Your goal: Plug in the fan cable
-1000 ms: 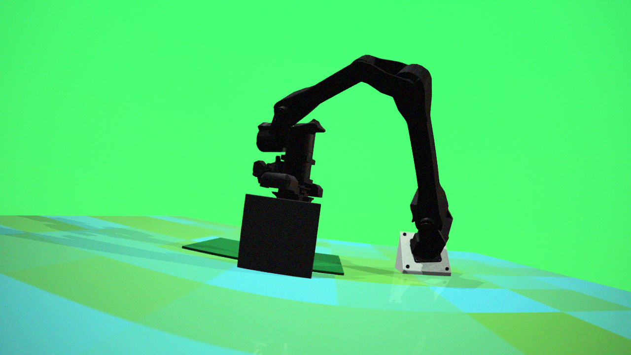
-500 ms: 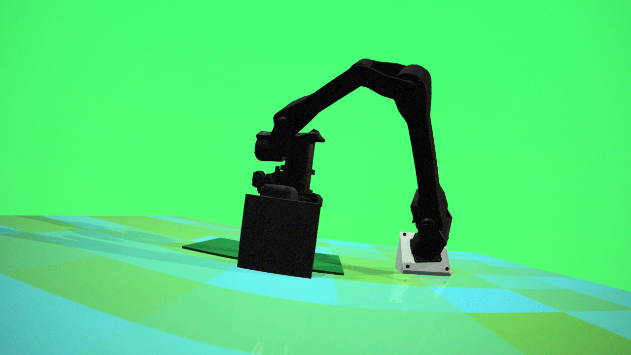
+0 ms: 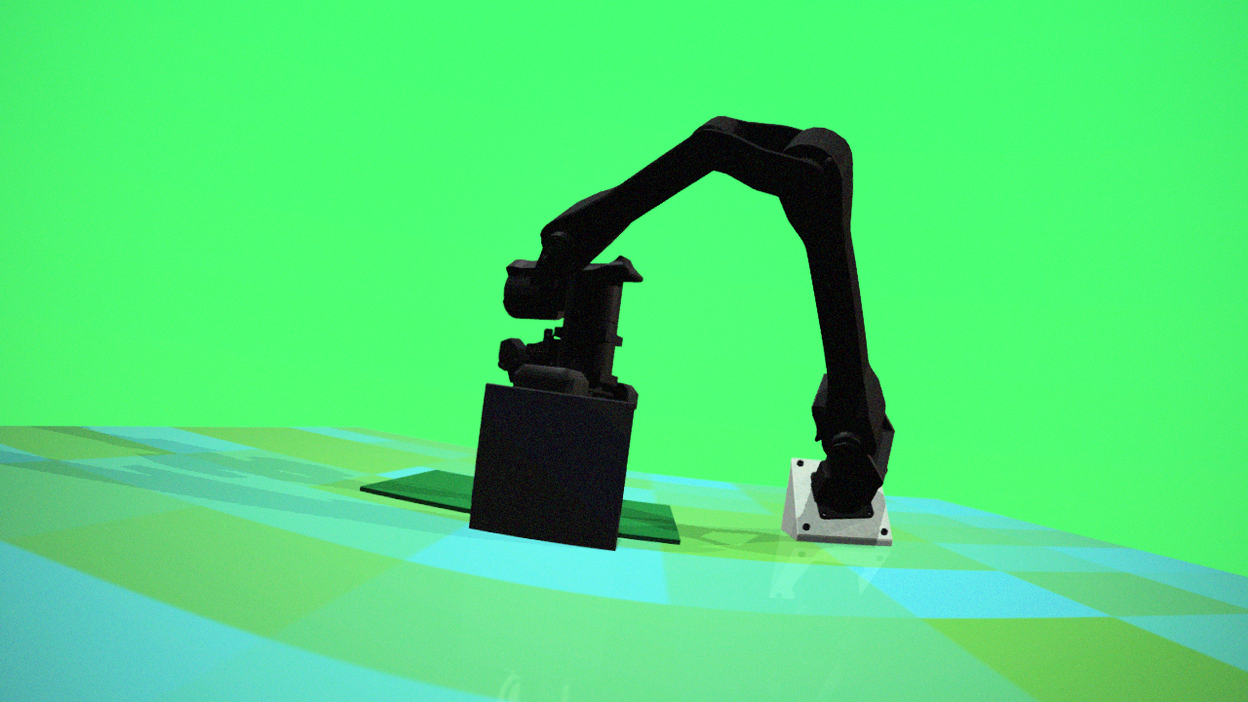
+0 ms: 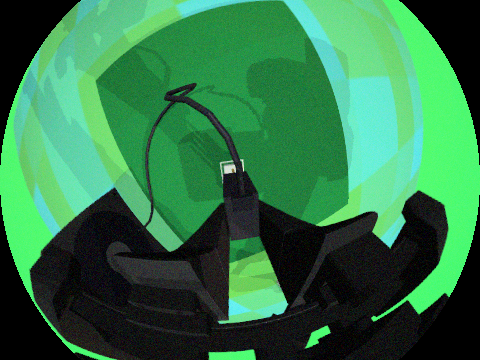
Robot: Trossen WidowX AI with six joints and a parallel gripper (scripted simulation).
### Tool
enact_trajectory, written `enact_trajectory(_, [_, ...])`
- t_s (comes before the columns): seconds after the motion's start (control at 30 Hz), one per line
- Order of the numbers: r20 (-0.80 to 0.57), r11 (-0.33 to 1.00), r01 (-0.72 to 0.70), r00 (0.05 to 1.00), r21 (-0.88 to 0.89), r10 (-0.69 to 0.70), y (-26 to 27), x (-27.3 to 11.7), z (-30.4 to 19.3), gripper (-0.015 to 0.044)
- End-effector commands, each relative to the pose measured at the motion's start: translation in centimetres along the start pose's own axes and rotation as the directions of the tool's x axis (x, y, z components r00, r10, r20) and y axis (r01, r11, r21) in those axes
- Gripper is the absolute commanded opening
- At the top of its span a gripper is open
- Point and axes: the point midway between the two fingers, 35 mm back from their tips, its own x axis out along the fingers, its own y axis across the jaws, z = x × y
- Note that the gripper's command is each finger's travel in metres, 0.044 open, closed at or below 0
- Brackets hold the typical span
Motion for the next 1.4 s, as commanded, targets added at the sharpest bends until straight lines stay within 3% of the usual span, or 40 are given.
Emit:
enact_trajectory(0.0, [0.003,1.0,-0.003,1.0,0.002,0.003,0.0,0.0,0.1,0.0])
enact_trajectory(1.37, [0.003,1.0,-0.004,1.0,0.0,0.004,0.1,1.2,0.0,0.0])
